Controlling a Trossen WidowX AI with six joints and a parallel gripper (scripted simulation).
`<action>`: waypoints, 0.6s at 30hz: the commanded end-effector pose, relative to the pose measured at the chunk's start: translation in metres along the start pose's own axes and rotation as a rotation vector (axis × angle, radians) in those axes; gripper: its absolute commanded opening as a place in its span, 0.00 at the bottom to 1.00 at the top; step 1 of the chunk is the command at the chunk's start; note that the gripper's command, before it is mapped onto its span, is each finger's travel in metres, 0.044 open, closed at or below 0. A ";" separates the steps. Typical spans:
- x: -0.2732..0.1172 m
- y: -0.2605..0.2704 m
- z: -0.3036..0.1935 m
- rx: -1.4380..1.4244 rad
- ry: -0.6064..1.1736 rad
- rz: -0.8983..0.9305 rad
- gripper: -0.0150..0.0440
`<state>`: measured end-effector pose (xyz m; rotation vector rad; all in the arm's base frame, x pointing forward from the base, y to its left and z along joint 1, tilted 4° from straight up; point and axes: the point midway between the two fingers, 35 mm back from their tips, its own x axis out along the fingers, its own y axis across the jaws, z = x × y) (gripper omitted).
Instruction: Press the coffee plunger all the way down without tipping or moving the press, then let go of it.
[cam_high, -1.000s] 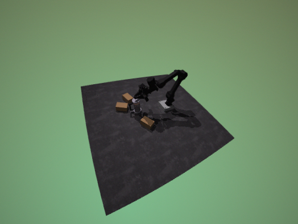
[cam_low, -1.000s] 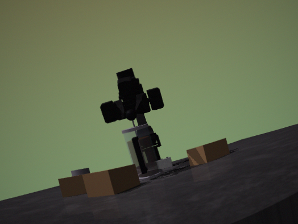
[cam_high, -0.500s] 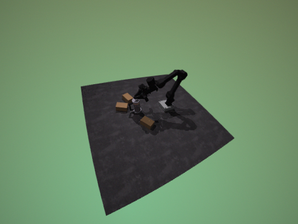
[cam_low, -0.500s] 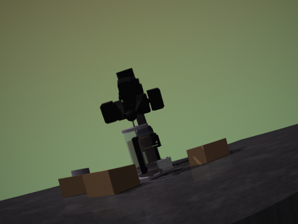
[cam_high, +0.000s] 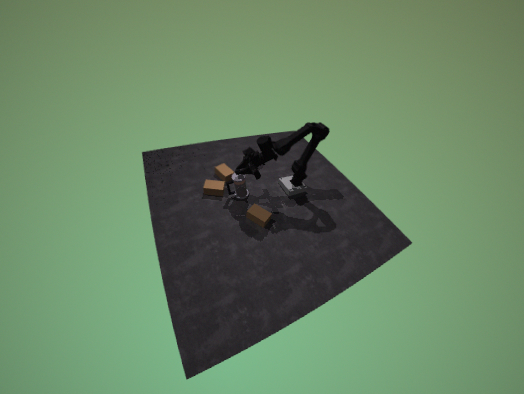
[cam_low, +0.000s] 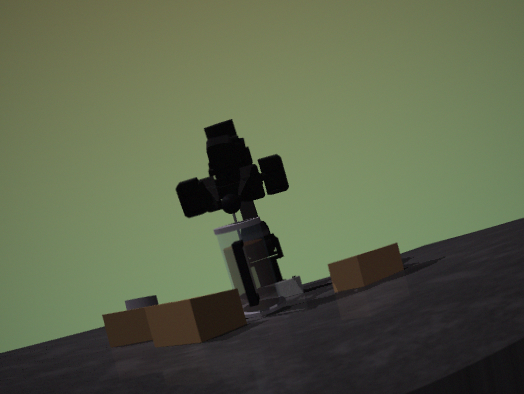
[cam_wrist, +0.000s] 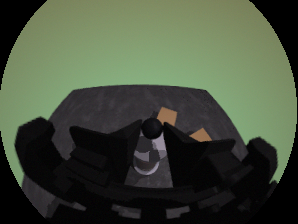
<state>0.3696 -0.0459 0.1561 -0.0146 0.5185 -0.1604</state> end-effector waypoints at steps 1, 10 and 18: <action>0.000 0.000 0.000 0.000 0.000 0.000 0.46; 0.000 0.000 0.000 0.000 0.000 0.000 0.68; 0.000 0.000 0.000 0.000 0.000 0.000 1.00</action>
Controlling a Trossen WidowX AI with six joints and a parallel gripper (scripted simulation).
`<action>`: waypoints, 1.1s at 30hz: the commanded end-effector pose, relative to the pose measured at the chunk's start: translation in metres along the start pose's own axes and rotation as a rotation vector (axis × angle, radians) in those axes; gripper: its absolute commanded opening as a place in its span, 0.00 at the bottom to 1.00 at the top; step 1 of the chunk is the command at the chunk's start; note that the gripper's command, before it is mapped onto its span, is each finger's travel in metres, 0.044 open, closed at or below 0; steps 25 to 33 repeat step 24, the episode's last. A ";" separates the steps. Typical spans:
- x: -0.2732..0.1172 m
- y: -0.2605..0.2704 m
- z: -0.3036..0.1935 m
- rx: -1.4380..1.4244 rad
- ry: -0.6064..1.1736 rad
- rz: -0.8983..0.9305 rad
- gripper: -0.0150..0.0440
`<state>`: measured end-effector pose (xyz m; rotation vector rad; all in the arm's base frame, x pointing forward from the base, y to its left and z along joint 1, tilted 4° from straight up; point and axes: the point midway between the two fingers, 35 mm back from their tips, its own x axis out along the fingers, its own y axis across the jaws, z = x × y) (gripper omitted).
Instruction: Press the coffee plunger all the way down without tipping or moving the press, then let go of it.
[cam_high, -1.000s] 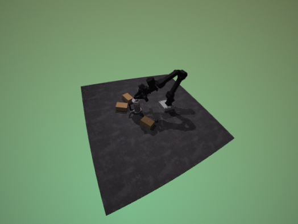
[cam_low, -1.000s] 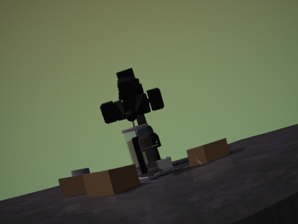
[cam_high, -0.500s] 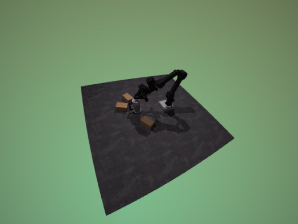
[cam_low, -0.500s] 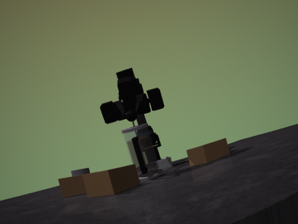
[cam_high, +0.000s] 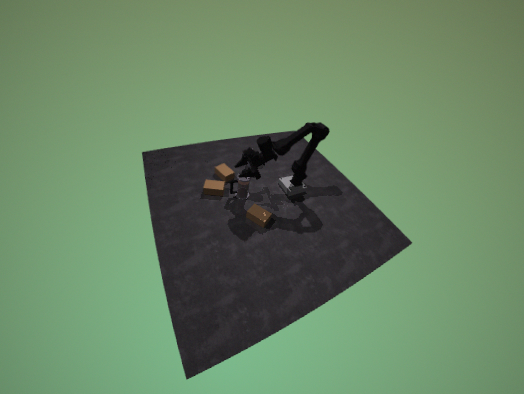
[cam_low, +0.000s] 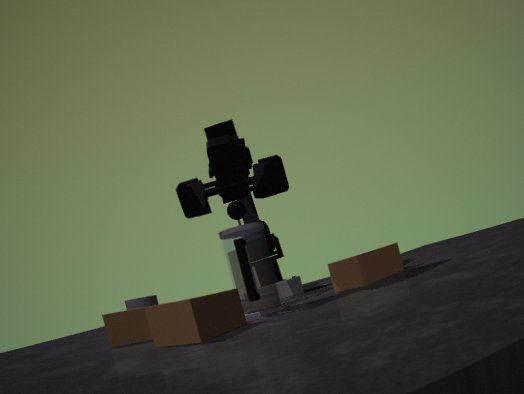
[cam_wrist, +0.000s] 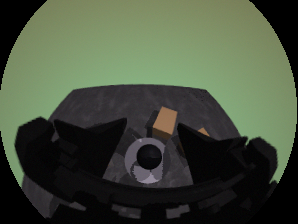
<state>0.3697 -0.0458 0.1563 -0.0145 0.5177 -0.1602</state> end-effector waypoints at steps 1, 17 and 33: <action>0.000 0.000 0.000 0.000 0.001 0.000 1.00; -0.067 0.002 0.047 -0.008 0.024 -0.001 1.00; -0.067 0.002 0.047 -0.008 0.024 -0.001 1.00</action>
